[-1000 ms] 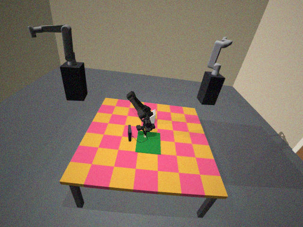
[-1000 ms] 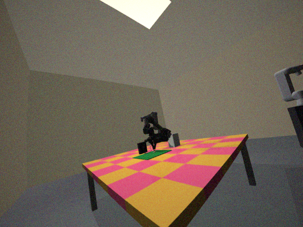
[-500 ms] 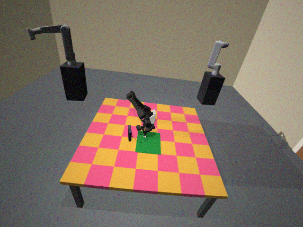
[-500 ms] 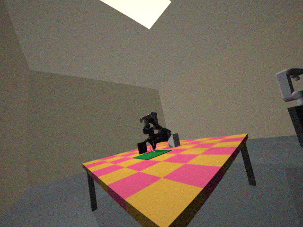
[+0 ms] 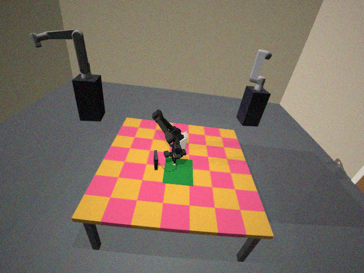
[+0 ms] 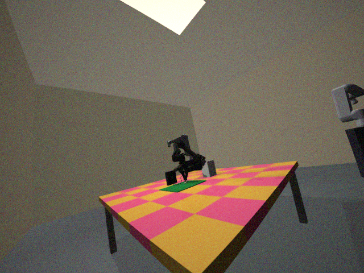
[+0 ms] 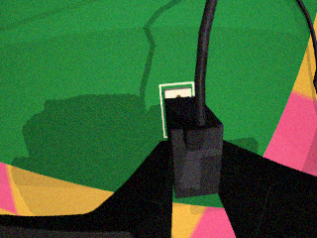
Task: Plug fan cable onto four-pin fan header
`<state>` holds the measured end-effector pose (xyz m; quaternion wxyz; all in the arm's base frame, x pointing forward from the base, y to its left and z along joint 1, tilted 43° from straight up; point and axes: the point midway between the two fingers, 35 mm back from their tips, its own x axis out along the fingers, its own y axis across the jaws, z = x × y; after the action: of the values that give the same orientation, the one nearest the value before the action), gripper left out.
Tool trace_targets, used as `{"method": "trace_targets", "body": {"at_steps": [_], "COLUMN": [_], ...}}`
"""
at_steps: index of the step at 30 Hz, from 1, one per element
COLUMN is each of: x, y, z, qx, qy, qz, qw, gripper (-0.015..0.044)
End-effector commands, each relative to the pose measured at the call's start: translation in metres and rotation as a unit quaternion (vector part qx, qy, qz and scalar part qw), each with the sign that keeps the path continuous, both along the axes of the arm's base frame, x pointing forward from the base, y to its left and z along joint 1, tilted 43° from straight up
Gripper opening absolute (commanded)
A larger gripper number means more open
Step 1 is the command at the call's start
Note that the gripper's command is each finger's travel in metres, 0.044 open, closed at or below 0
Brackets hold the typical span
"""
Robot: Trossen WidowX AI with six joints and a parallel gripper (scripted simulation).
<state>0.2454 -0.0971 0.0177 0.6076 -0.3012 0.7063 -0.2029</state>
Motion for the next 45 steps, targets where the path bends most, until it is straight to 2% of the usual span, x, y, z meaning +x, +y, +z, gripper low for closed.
{"method": "trace_targets", "body": {"at_steps": [1, 40, 45], "x": [0.000, -0.002, -0.001], "y": [-0.001, -0.014, -0.011], "z": [-0.001, -0.014, -0.012], "qx": [-0.002, -0.003, -0.001], "qy": [0.002, 0.002, 0.000], "qz": [0.002, 0.002, 0.002], "qw": [1.000, 1.000, 1.000], "gripper": [0.0000, 0.0000, 0.0131]}}
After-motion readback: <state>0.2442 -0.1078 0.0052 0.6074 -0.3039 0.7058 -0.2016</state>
